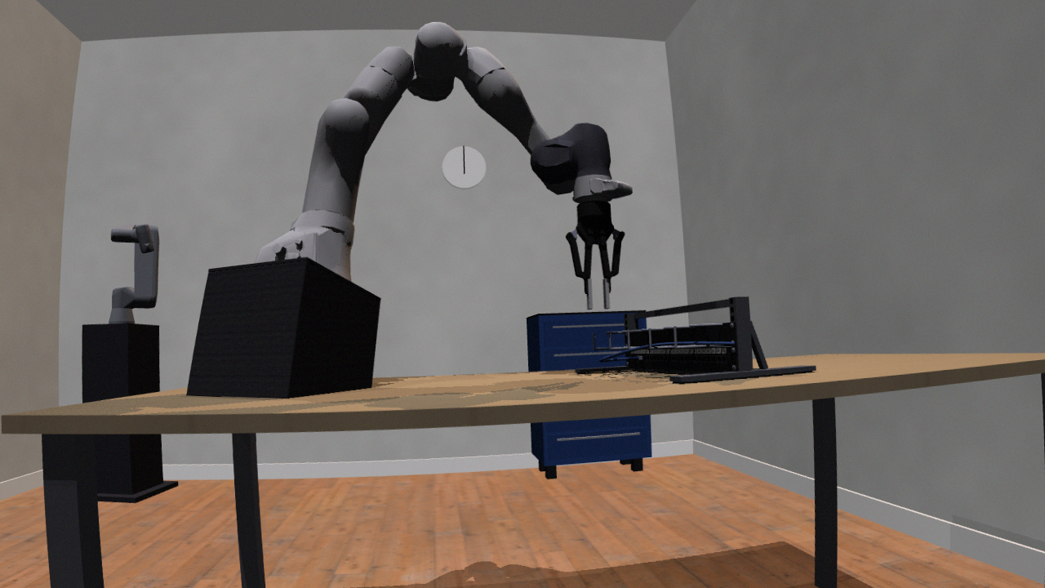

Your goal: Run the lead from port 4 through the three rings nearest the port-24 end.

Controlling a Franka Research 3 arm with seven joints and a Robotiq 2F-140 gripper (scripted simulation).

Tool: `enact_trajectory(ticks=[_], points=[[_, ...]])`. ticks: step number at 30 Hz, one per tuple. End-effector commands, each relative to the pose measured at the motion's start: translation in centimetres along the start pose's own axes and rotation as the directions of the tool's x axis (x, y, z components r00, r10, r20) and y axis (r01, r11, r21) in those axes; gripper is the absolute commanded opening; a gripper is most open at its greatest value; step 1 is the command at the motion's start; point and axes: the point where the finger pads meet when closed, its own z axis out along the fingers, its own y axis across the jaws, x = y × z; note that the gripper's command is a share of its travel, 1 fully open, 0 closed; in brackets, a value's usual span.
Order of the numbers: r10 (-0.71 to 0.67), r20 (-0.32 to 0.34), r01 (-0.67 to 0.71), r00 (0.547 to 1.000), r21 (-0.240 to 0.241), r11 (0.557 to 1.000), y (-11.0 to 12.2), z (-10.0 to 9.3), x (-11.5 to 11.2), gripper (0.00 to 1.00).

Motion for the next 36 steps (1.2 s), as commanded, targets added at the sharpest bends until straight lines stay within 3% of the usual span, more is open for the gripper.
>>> enact_trajectory(ticks=[1, 19, 36], points=[[0.015, 0.0, -0.015, 1.0, 0.006, 1.0, -0.1, -0.1, 0.1, 0.2], [0.016, -0.001, -0.016, 1.0, 0.006, 1.0, -0.2, 0.4, 0.0, 0.2], [0.016, -0.001, -0.016, 1.0, 0.006, 1.0, -0.2, 3.9, 0.0, 0.2]])
